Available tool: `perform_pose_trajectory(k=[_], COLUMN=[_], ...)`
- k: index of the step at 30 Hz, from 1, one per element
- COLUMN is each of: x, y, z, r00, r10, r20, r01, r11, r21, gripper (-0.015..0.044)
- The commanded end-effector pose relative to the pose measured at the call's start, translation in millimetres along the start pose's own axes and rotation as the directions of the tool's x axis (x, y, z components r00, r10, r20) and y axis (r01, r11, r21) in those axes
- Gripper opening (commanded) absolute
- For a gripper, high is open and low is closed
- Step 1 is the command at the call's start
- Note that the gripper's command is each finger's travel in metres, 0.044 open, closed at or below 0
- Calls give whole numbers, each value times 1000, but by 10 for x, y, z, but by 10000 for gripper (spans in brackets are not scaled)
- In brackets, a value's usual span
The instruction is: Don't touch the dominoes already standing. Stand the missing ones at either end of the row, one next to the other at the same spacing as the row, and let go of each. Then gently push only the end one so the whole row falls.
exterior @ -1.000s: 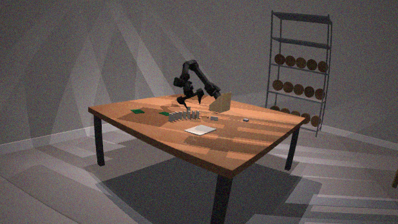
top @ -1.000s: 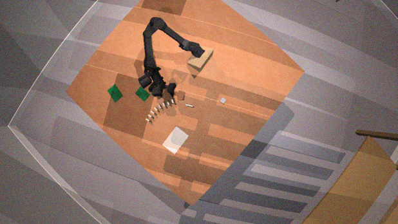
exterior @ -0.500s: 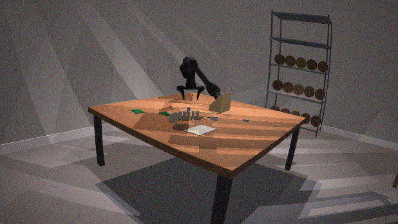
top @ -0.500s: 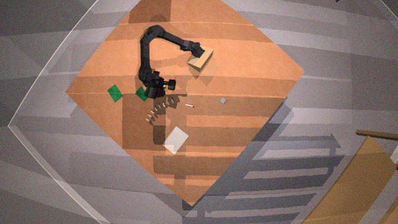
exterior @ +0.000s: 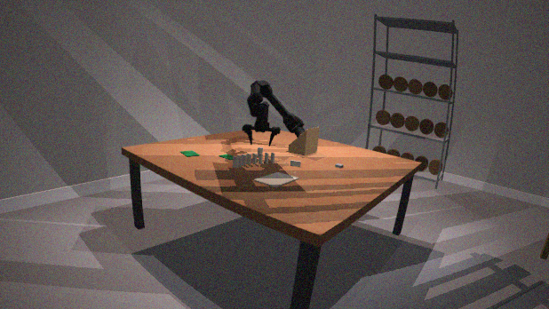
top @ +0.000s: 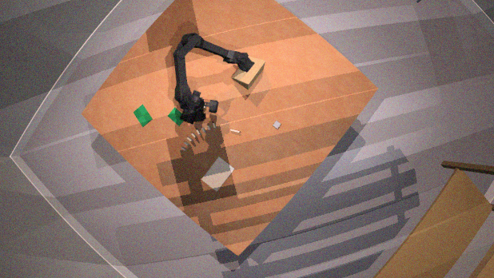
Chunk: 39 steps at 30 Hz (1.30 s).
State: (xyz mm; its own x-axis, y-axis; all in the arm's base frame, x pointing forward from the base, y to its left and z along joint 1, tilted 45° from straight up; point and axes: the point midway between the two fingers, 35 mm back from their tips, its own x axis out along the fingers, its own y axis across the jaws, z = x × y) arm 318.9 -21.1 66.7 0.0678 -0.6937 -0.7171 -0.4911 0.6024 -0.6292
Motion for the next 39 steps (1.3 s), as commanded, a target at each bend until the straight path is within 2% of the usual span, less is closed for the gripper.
perform_pose_trajectory(k=[1, 15, 28, 39], x=[204, 352, 352, 260], y=[6, 5, 5, 3], z=[-34, -41, -41, -15], r00=[1000, 1000, 1000, 1000], r10=[-6, -7, -7, -4], r20=[-11, -11, -11, -9], r01=[6, 7, 7, 4], r11=[1000, 1000, 1000, 1000], r21=[-8, -8, -8, -8], gripper=[440, 440, 107, 107])
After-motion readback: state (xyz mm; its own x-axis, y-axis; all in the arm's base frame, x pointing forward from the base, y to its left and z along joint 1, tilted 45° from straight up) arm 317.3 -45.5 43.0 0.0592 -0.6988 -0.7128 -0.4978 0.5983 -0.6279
